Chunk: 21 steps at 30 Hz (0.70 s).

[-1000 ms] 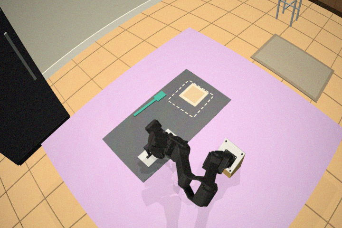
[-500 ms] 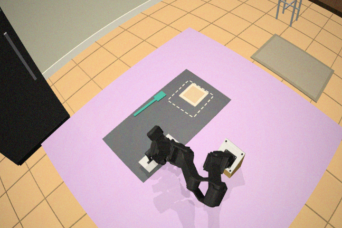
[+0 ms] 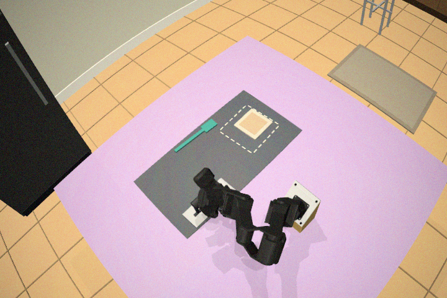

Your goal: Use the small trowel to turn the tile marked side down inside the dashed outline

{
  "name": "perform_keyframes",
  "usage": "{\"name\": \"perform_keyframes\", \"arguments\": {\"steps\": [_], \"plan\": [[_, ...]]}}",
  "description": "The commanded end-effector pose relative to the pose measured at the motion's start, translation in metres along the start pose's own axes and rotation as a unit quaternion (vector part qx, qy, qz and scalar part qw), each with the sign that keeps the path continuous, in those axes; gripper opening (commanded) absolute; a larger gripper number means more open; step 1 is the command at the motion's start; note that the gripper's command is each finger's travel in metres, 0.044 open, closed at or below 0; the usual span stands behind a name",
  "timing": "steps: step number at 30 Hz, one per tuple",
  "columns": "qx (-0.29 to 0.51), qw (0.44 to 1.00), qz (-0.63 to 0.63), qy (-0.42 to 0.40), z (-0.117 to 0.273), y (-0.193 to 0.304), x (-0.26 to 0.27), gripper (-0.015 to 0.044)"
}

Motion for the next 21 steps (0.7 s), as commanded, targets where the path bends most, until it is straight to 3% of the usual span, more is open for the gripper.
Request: {"name": "perform_keyframes", "arguments": {"steps": [1, 4, 15, 21], "plan": [[0.004, 1.0, -0.004, 0.005, -0.0033, 0.0004, 0.0031, 0.0], [0.004, 1.0, -0.004, 0.005, -0.0045, 0.0, 0.0049, 0.0], [0.004, 1.0, -0.004, 0.005, -0.0045, 0.0, 0.0049, 0.0289], [0.004, 1.0, -0.004, 0.005, -0.0045, 0.0, 0.0049, 0.03]]}}
Point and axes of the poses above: the point midway between the two fingers, 35 mm back from their tips, its own z axis back along the fingers, its own x axis across the jaws, y = z × x, the point moved 5 cm from there along z, back along the fingers, and after that the axes turned 12 degrees about z, right-handed, at the moved point
